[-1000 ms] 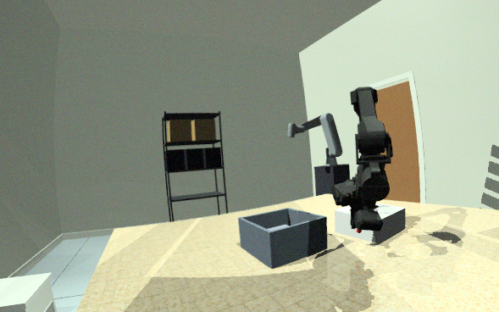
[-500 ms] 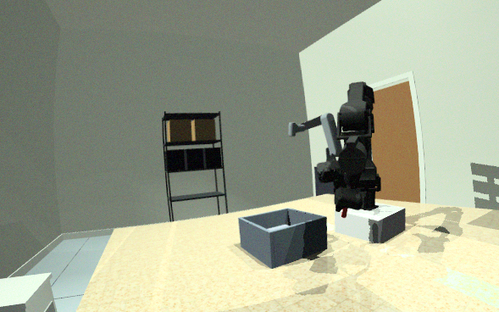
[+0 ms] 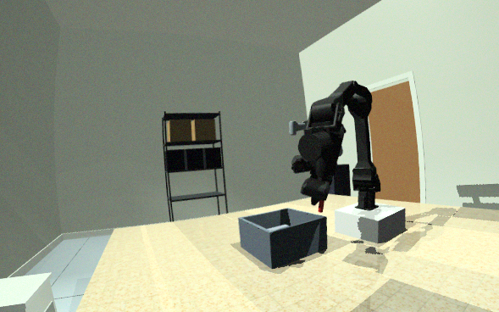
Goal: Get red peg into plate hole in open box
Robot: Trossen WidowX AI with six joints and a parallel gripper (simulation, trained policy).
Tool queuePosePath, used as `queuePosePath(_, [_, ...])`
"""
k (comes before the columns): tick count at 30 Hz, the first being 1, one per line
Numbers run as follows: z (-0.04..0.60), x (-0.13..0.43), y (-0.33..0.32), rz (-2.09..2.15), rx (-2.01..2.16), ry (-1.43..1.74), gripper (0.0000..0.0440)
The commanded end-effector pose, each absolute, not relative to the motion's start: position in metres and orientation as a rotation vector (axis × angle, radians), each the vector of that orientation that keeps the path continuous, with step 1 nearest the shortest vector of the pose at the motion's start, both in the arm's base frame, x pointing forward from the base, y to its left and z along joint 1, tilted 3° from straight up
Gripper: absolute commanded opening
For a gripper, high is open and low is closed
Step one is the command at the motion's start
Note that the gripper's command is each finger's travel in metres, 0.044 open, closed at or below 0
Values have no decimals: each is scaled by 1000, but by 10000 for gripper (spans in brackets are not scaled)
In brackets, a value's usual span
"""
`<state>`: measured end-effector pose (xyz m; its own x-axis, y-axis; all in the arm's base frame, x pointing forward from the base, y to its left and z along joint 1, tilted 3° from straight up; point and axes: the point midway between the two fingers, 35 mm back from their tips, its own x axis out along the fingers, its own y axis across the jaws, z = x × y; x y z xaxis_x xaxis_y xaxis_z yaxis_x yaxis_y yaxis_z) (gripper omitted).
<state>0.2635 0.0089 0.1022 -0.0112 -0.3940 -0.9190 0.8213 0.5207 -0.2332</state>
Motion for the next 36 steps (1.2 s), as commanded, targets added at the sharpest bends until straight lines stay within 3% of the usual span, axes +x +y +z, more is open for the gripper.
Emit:
queuePosePath(1, [101, 272, -2, -1023, 443, 1233, 0])
queuePosePath(28, [57, 329, -90, -916, 519, 1286, 1])
queuePosePath(30, [50, 331, -92, -897, 516, 1303, 22])
queuePosePath(35, [35, 333, -96, -868, 526, 1344, 137])
queuePosePath(36, [34, 334, -97, -855, 516, 1352, 139])
